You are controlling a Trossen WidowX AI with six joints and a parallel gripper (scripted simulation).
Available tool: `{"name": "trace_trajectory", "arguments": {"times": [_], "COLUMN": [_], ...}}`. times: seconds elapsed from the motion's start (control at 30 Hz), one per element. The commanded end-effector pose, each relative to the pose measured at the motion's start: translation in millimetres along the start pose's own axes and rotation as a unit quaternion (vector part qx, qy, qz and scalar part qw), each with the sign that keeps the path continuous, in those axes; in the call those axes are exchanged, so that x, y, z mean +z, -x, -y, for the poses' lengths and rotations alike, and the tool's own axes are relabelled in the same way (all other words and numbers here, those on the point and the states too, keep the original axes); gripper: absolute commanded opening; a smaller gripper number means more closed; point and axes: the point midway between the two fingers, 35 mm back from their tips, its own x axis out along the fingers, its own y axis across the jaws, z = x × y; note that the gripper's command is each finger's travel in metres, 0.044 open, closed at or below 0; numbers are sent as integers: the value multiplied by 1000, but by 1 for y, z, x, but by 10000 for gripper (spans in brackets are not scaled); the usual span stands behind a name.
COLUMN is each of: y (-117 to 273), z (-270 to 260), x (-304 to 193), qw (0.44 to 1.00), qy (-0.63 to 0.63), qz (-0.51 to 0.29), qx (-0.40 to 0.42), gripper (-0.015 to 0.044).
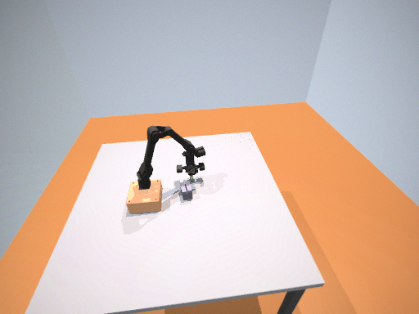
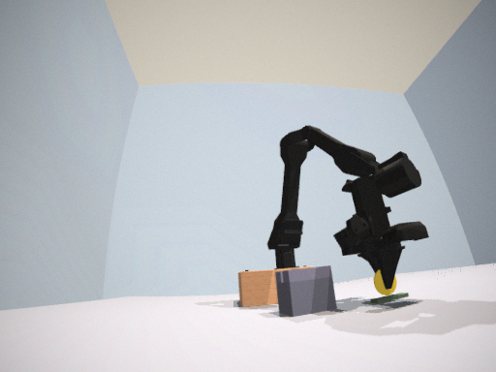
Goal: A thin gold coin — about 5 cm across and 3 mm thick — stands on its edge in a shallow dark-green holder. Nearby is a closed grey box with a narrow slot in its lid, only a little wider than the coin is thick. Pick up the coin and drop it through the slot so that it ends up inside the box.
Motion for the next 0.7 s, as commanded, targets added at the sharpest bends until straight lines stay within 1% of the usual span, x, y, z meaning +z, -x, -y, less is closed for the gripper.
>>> {"name": "trace_trajectory", "arguments": {"times": [0.0,0.67], "y": [11,61], "z": [-4,-4], "x": [-1,-1], "qw": [1000,1000], "qy": [1,1], "qz": [-1,-1], "qx": [6,6], "gripper": [0,0]}}
